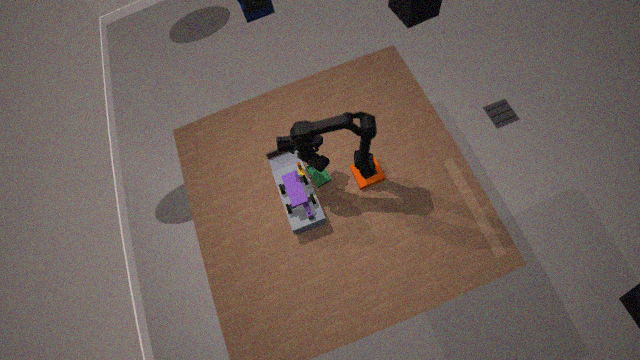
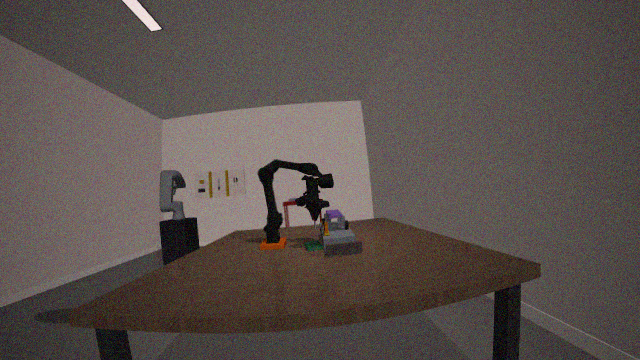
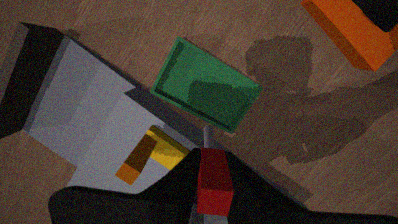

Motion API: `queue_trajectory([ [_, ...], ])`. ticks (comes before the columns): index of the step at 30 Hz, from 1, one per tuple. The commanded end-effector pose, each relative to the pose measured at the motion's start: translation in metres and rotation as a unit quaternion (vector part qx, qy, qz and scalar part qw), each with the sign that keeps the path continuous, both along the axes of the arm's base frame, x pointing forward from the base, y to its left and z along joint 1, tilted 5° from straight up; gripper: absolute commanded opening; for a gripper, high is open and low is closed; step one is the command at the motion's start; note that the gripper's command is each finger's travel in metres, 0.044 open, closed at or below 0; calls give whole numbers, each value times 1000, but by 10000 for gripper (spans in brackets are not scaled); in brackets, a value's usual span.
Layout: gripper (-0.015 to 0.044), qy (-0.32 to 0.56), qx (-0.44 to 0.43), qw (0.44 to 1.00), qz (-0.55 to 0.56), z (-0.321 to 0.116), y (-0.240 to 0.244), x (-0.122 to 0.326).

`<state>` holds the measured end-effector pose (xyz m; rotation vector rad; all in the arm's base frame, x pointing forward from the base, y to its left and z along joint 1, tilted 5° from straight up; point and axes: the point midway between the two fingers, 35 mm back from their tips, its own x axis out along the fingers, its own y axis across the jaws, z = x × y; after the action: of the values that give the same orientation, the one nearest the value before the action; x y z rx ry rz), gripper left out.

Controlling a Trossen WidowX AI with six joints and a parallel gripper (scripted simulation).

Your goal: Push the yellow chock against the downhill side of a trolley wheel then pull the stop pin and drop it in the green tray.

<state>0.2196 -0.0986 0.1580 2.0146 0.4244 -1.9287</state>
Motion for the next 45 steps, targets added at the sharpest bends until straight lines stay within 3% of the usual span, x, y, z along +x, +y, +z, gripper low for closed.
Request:
queue_trajectory([
  [1, 0, -3, -12, 999, -53, 2, 0, -1],
  [11, 0, -10, -33, 980, -195, 3, 2, 0],
  [31, 0, -9, -36, 980, -197, -19, 2, -17],
  [45, 0, -28, -117, 973, -199, -57, -16, -14],
])
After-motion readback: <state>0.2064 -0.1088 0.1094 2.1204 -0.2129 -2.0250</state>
